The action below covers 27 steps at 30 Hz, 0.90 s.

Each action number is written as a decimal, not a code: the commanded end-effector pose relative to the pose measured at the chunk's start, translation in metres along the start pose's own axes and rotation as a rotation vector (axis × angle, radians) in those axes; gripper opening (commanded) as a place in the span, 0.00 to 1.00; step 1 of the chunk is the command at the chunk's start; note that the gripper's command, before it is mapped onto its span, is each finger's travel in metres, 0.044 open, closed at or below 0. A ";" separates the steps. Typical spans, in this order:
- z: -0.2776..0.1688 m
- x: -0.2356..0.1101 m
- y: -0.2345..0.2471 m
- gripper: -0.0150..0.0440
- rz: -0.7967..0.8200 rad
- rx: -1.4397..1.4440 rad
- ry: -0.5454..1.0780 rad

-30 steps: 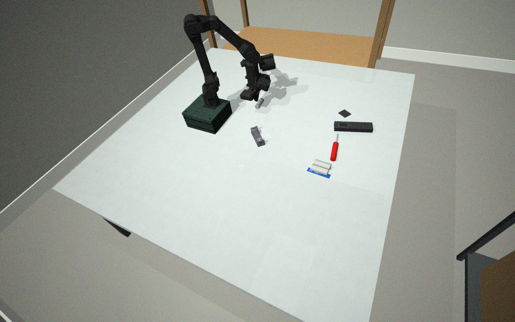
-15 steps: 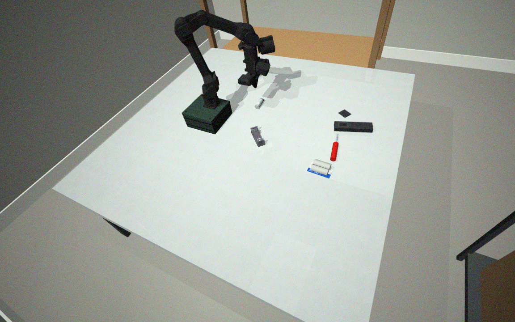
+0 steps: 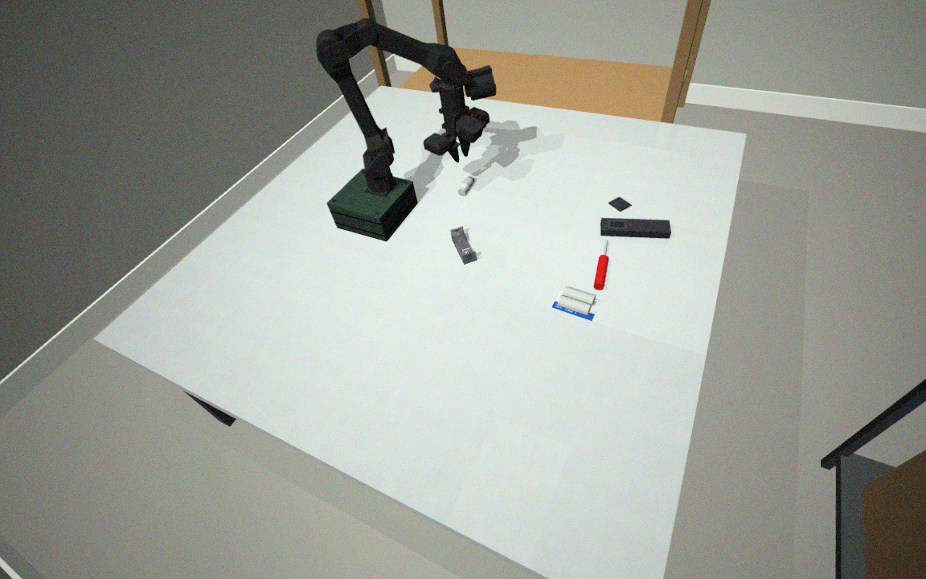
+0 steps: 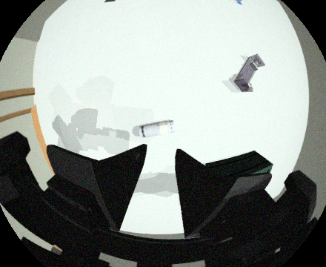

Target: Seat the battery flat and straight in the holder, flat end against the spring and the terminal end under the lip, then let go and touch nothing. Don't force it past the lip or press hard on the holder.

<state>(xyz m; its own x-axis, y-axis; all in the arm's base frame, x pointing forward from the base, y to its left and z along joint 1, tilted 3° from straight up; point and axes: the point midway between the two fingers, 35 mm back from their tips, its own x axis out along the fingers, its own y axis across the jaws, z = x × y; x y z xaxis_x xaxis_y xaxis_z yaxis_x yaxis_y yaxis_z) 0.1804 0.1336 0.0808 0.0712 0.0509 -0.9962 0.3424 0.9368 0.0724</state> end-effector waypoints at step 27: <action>-0.008 0.058 0.011 0.66 -0.015 1.236 -0.008</action>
<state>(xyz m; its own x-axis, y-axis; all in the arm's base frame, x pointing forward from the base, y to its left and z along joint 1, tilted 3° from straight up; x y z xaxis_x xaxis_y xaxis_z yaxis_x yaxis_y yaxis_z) 0.1814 0.1509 0.0269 0.0661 0.0475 -0.9967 0.9978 -0.0071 0.0659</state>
